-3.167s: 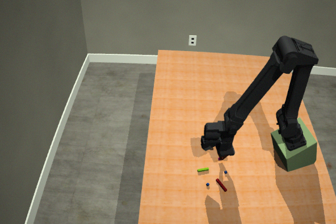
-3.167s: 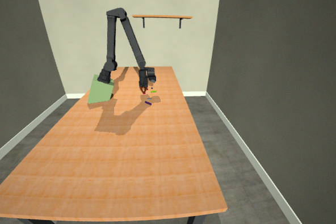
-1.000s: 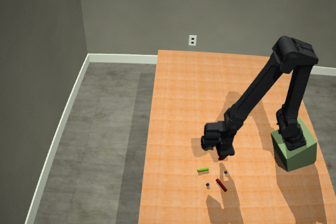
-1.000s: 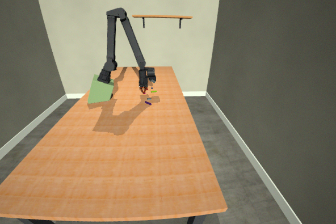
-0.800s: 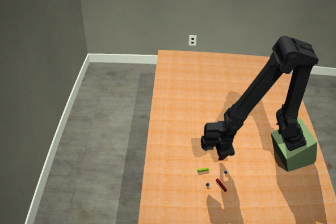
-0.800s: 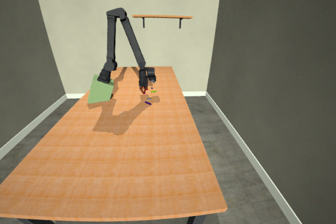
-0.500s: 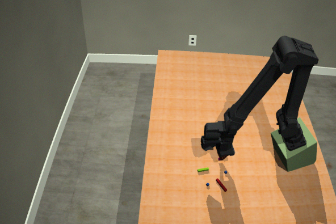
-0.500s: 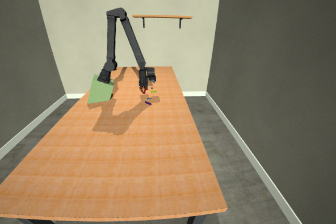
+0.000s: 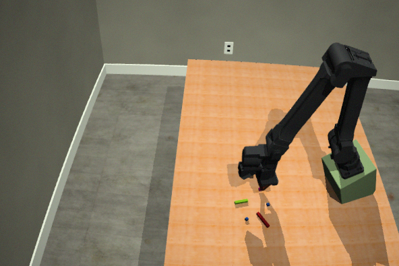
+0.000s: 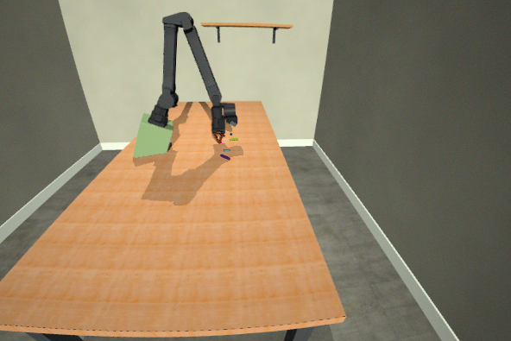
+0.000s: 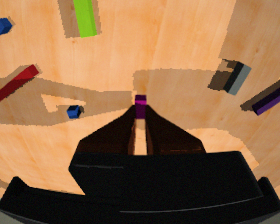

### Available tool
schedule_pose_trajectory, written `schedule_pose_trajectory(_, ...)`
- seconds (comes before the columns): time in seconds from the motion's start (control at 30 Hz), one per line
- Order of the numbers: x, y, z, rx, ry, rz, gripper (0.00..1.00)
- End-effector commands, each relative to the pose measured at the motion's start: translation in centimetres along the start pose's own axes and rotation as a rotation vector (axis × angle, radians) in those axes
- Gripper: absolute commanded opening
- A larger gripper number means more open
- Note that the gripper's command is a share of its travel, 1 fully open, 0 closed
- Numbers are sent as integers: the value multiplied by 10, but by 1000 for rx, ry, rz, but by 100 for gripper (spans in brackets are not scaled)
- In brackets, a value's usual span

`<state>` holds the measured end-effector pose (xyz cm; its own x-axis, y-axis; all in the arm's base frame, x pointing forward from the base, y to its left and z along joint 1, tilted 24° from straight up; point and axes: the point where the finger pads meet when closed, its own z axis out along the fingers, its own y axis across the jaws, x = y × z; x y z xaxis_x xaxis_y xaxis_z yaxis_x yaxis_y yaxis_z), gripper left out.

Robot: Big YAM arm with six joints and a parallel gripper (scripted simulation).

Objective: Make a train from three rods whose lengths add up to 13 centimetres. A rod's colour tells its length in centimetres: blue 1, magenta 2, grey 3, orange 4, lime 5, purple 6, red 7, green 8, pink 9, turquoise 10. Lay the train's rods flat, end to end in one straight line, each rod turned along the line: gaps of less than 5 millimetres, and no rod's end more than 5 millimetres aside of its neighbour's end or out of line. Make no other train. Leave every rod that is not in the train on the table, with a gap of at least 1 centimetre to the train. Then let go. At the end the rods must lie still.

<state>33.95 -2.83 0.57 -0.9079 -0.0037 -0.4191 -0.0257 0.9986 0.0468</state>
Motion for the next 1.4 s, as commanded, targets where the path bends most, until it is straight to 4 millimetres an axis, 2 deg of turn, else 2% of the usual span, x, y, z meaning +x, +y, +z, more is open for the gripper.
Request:
schedule_pose_trajectory(0.0,-6,4,5,-3,-5,-6,4)
schedule_pose_trajectory(1.37,-3,4,9,-4,5,-6,4)
